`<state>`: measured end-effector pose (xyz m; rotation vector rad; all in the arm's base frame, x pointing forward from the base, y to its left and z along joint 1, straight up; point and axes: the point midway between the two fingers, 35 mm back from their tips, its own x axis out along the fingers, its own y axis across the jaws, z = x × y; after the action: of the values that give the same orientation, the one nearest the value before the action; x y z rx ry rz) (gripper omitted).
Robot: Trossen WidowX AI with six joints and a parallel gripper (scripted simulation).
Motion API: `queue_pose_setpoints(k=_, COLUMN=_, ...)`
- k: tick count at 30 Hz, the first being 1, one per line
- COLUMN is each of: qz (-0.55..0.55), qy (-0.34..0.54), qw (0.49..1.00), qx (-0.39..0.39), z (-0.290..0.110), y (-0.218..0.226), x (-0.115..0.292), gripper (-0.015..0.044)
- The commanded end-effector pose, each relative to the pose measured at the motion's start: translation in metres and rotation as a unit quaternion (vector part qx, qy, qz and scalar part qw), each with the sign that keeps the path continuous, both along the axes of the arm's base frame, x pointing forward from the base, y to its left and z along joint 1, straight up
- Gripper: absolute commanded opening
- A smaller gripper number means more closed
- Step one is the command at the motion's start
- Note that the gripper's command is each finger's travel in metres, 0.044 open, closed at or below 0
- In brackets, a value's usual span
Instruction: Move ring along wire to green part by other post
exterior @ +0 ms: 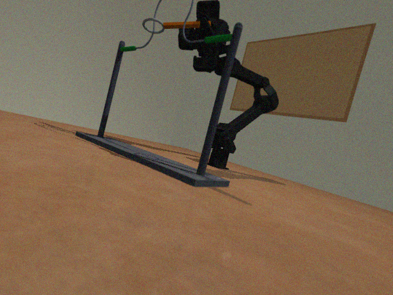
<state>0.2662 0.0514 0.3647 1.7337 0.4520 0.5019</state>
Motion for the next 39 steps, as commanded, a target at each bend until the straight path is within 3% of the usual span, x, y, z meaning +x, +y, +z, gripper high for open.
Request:
queue_pose_setpoints(k=1, qz=0.000, qy=-0.003, qw=1.000, qx=0.004, z=0.008, y=-0.002, x=-0.001, gripper=-0.0150)
queue_pose_setpoints(k=11, qz=0.001, qy=-0.003, qw=1.000, qx=-0.019, z=0.011, y=-0.003, x=0.000, gripper=-0.0150)
queue_pose_setpoints(k=39, qz=-0.001, qy=-0.007, qw=0.984, qx=-0.177, z=-0.001, y=-0.003, x=0.000, gripper=-0.0150)
